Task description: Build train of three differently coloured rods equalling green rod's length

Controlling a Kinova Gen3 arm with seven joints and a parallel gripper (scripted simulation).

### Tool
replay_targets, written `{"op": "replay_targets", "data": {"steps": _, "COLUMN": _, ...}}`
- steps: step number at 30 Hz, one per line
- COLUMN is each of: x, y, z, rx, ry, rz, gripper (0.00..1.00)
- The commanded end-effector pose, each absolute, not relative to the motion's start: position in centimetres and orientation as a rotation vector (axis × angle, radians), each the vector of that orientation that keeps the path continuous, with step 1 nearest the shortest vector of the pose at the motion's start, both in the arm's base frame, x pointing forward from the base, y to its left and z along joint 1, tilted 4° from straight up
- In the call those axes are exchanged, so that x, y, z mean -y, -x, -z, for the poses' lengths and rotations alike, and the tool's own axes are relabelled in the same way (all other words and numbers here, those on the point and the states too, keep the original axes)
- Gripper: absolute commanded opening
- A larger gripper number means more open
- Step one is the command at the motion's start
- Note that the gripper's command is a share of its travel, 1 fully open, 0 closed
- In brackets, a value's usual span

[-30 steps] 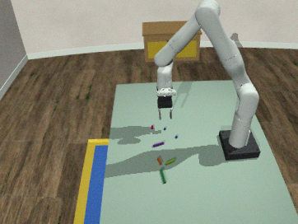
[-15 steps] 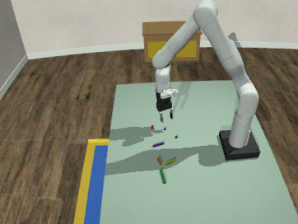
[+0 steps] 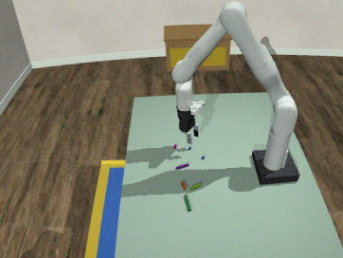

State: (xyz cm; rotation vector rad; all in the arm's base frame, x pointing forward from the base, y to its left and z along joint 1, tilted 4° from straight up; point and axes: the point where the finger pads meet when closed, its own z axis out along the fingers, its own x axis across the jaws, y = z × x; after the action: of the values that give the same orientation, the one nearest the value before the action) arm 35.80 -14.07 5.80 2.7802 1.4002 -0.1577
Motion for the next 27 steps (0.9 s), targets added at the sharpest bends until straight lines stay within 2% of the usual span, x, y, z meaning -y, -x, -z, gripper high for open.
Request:
{"op": "replay_targets", "data": {"steps": 1, "x": 14.7, "y": -35.6, "z": -5.6, "rx": -1.518, "ry": -2.725, "rz": 0.173, "gripper": 1.0}}
{"op": "replay_targets", "data": {"steps": 17, "x": 15.7, "y": -36.9, "z": -5.0, "rx": -2.397, "ry": -2.06, "rz": 0.184, "gripper": 1.0}}
{"op": "replay_targets", "data": {"steps": 27, "x": 16.2, "y": -38.3, "z": -4.9, "rx": -2.737, "ry": -1.604, "rz": 0.17, "gripper": 1.0}}
